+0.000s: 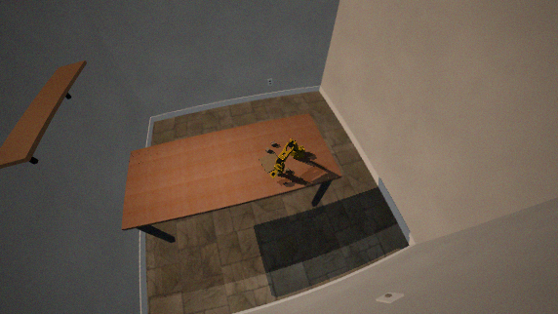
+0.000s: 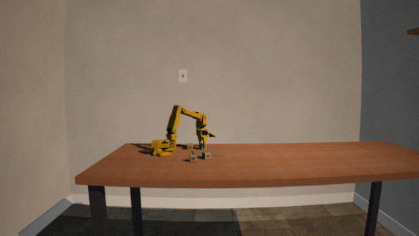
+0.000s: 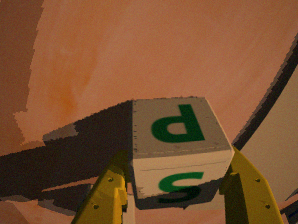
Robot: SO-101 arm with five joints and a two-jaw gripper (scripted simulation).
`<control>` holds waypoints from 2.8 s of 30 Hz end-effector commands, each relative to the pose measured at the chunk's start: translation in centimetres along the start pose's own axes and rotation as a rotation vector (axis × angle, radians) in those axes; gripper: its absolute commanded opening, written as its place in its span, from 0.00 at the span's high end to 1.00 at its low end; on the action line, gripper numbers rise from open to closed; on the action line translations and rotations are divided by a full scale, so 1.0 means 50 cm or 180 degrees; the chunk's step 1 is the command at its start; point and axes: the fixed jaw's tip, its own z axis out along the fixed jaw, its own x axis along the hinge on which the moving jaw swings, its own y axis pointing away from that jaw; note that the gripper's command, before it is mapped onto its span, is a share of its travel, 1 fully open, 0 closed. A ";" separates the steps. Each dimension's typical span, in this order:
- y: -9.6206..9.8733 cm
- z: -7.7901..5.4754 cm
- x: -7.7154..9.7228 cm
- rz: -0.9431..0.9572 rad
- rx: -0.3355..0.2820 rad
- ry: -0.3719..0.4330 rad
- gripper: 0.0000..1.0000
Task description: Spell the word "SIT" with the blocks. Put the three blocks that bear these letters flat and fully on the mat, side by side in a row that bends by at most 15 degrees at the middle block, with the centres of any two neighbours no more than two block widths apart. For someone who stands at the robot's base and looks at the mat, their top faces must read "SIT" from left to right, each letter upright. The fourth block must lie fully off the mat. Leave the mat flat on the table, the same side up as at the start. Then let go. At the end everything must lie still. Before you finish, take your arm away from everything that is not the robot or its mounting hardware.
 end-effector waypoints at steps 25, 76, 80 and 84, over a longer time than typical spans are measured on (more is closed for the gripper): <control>0.004 -0.025 -0.019 0.0001 -0.0032 -0.0237 0.64; 0.003 -0.146 -0.011 0.0002 -0.0038 -0.0286 0.64; 0.003 -0.153 -0.012 0.0002 -0.0045 -0.0341 0.64; 0.004 -0.178 -0.015 0.0002 -0.0069 -0.0543 0.64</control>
